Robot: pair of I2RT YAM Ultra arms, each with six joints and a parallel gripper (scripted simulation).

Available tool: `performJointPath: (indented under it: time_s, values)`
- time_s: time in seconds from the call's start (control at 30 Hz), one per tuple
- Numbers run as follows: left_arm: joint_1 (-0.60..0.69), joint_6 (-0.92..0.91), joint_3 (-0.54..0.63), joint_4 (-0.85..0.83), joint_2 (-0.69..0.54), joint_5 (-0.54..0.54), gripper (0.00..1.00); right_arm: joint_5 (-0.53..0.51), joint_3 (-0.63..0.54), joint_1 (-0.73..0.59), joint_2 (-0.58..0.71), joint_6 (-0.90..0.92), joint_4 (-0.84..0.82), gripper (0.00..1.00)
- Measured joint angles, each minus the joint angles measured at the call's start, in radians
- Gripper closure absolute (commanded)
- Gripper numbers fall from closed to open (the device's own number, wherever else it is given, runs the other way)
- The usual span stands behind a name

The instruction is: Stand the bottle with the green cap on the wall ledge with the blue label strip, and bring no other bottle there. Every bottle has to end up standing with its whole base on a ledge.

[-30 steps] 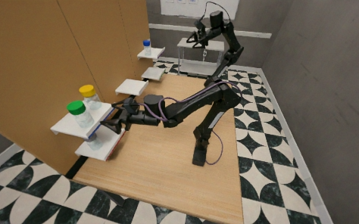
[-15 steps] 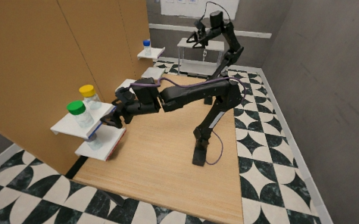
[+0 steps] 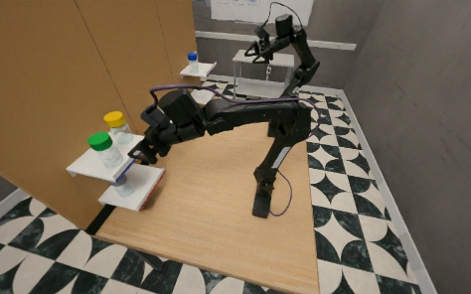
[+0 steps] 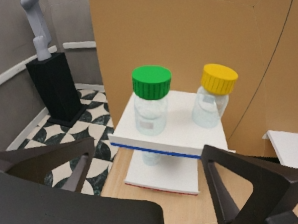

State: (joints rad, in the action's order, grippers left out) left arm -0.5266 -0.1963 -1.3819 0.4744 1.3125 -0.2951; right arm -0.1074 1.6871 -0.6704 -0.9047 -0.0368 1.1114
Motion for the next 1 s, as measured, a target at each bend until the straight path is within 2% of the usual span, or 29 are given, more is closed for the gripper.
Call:
performJointPath:
  time_s: [1.0]
  values:
    - [0.0,-0.002,-0.001,0.024,0.0,0.0,0.0,0.0,0.0,0.0,0.0,0.0,0.0,0.11]
